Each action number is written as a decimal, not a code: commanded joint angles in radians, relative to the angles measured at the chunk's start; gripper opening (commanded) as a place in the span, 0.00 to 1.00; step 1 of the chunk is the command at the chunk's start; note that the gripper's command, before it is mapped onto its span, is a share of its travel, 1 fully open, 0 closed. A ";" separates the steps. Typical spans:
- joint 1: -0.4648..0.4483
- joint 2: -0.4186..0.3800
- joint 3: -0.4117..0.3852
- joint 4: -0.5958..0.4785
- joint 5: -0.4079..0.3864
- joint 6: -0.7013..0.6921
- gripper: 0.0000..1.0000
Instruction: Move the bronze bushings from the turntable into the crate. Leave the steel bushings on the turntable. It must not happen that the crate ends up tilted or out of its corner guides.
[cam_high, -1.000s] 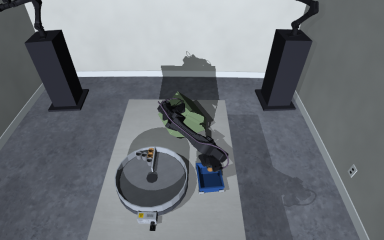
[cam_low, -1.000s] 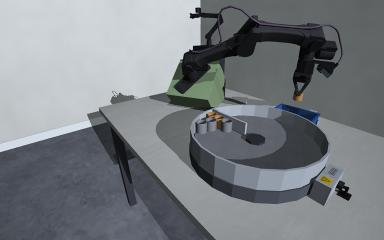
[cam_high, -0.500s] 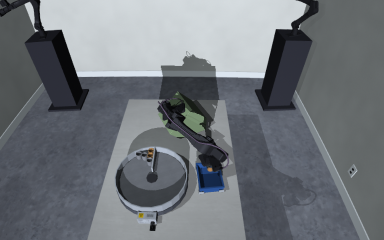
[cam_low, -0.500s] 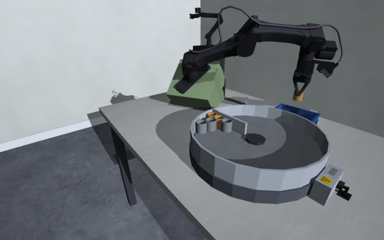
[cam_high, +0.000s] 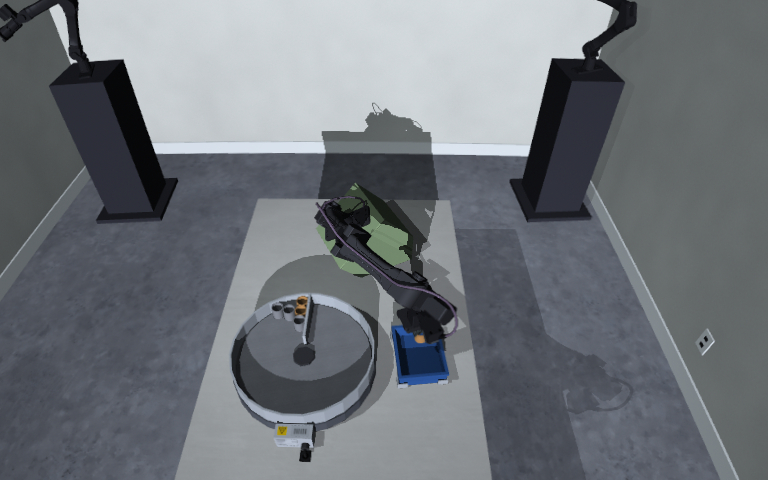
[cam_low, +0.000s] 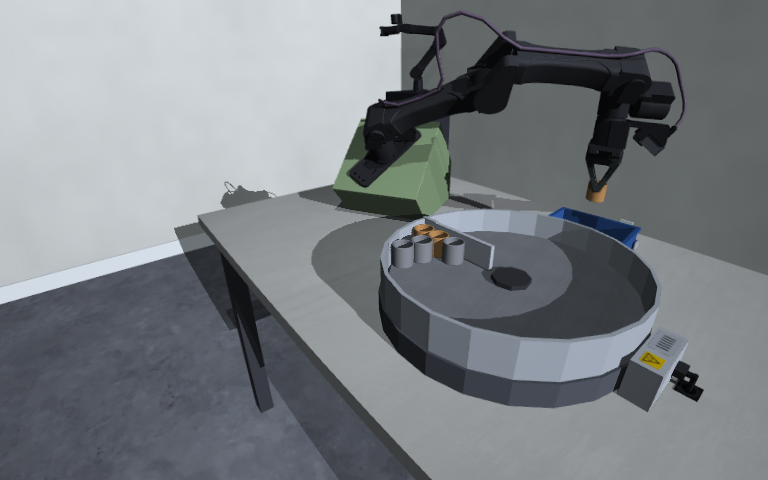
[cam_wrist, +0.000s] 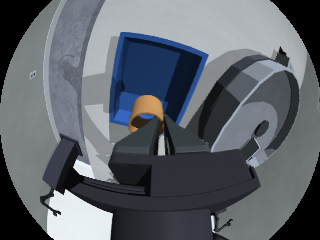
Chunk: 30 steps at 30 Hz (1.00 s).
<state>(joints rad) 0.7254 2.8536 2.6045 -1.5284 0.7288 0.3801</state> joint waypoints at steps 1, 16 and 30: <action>0.052 -0.005 0.044 -0.015 -0.002 0.005 0.00; 0.040 0.006 0.037 -0.012 0.003 -0.014 0.00; -0.018 -0.048 -0.176 0.190 0.019 -0.071 0.00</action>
<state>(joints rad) 0.6563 2.8540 2.4538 -1.4090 0.7387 0.3309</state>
